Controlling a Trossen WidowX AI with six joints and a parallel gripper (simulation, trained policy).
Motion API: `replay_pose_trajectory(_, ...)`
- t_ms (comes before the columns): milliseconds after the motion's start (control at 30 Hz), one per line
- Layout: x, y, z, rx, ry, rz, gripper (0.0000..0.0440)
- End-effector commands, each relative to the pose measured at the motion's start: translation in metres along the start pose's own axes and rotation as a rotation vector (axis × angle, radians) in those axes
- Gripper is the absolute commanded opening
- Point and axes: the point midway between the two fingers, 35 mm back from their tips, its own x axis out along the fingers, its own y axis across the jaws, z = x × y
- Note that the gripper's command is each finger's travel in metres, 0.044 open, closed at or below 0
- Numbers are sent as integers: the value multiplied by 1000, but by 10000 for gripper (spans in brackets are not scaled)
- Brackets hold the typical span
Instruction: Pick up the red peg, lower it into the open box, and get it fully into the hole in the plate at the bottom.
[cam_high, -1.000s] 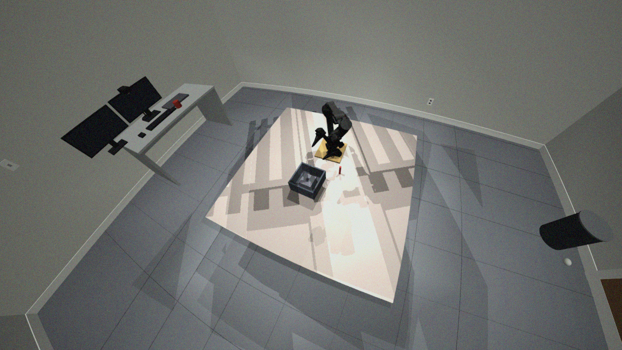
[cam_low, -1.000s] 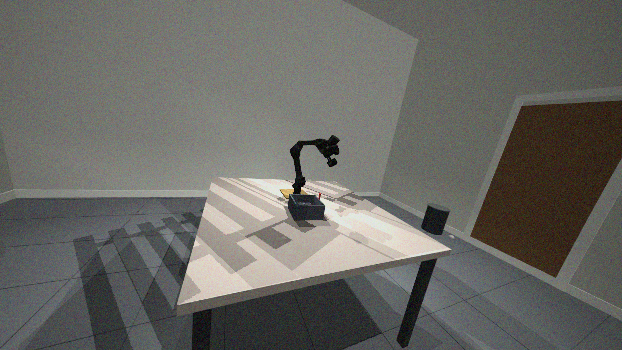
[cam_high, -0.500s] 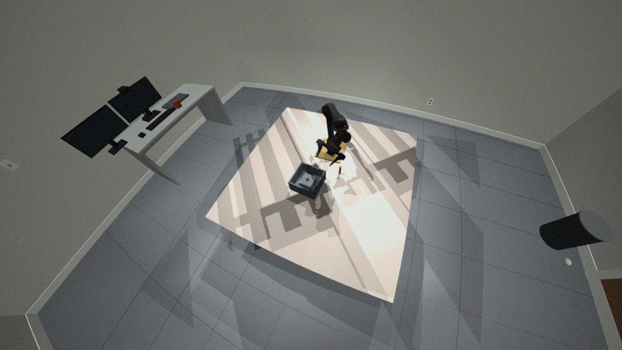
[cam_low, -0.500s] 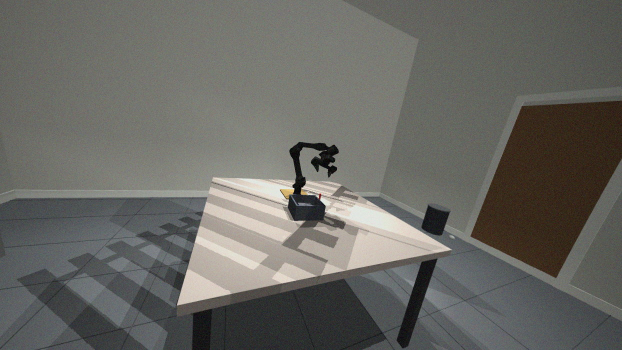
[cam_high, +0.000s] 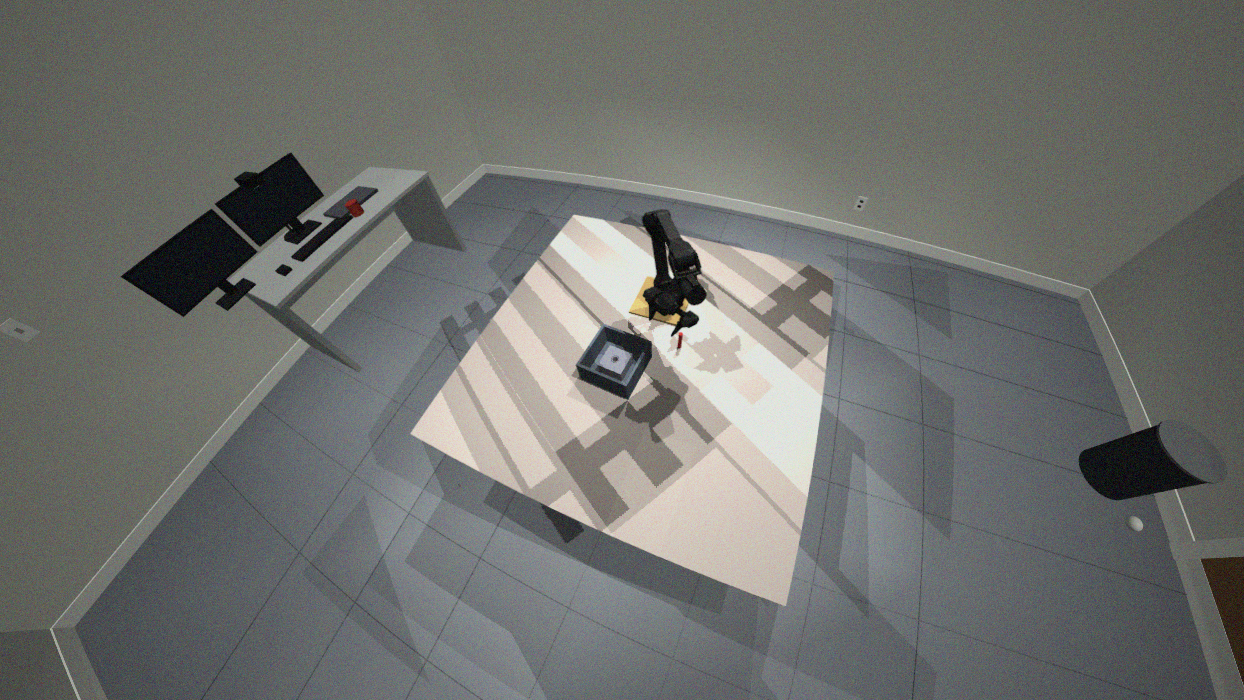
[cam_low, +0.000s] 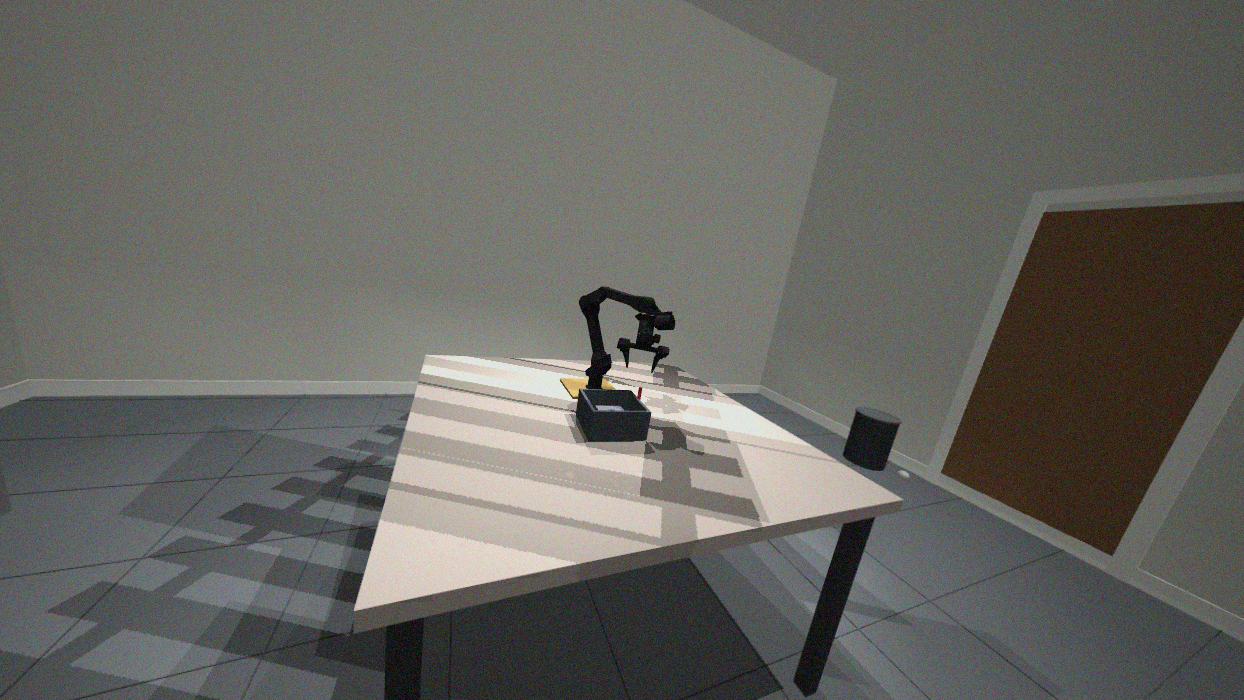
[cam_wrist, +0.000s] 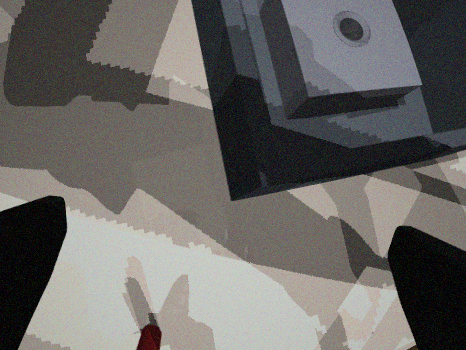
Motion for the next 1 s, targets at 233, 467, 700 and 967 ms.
replay_pose_trajectory(233,31,9,-63,219,248,-50,440)
replay_pose_trajectory(467,55,23,-86,309,314,-44,440)
replay_pose_trajectory(700,84,35,-103,364,340,-21,439)
replay_pose_trajectory(967,107,37,-120,386,390,-40,310)
